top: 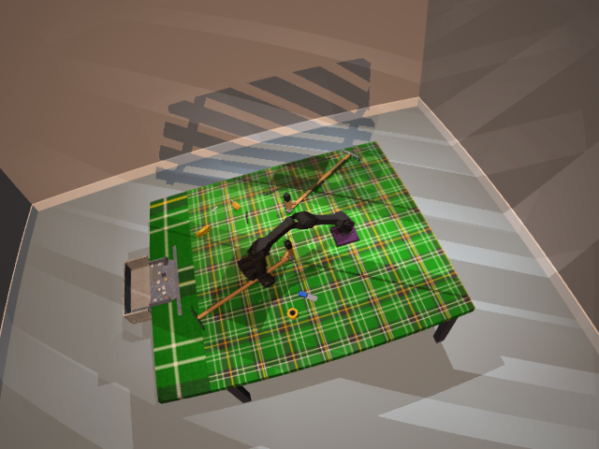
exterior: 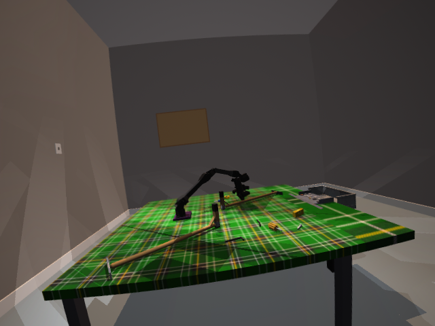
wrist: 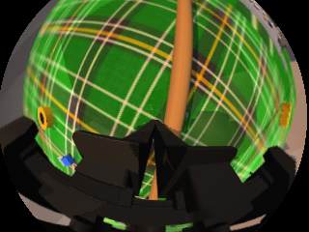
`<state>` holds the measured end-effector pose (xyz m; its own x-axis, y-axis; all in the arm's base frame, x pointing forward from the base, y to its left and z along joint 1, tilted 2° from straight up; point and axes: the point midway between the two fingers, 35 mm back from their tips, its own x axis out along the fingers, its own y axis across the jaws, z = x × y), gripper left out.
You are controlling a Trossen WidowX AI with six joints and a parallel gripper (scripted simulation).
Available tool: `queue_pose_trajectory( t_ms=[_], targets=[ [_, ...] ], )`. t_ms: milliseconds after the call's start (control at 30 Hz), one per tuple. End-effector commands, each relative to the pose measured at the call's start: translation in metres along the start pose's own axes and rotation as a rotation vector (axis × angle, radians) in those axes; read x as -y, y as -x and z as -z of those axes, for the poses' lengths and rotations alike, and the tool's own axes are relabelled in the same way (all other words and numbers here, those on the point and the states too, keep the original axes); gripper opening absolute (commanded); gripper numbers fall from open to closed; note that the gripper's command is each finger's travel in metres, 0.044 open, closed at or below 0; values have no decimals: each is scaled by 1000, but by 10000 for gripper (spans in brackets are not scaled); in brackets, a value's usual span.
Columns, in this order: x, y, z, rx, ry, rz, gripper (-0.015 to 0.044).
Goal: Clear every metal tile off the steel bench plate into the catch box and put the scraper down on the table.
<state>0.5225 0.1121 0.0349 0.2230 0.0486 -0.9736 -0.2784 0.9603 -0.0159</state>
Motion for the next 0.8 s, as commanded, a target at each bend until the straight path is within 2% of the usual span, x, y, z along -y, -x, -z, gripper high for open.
queue_pose_trajectory(
  t_ms=[0, 767],
  targets=[
    [5, -2, 0, -4, 5, -4, 0],
    [28, -2, 0, -4, 5, -2, 0]
  ],
)
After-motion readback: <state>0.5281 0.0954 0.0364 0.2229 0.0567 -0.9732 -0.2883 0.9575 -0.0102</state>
